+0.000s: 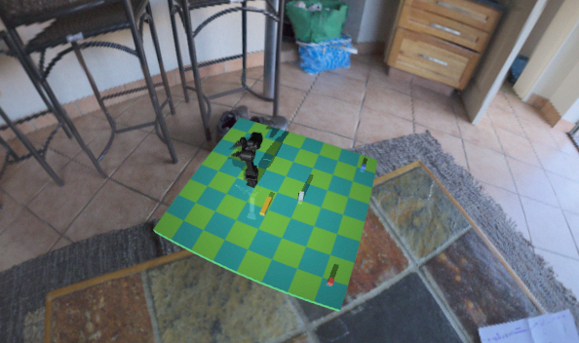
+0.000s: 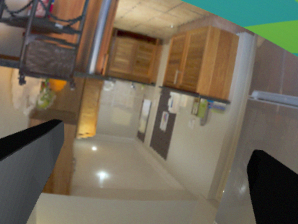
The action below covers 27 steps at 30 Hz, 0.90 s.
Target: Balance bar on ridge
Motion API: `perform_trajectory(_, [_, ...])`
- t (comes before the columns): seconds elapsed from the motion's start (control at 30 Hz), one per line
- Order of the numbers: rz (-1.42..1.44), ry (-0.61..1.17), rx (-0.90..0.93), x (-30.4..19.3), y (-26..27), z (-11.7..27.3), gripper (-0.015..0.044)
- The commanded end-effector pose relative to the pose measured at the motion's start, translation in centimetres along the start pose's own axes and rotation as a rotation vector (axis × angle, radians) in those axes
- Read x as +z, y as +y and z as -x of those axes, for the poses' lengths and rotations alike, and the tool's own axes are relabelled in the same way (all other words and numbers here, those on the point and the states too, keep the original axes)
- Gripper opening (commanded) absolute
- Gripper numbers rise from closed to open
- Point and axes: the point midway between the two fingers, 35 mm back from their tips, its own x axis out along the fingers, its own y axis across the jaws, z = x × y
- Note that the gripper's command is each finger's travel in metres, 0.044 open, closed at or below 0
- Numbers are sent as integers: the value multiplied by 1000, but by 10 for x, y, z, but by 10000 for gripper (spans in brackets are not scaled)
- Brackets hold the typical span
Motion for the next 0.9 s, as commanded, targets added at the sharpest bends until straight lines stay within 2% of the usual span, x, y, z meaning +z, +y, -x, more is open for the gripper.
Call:
perform_trajectory(0.0, [0,-1,2,0,0,0,374])
perform_trajectory(0.07, [-3,-12,17,3,2,3,321])
perform_trajectory(0.1, [-5,-20,29,5,4,6,315])
perform_trajectory(0.87, [-80,-216,281,48,27,67,315])
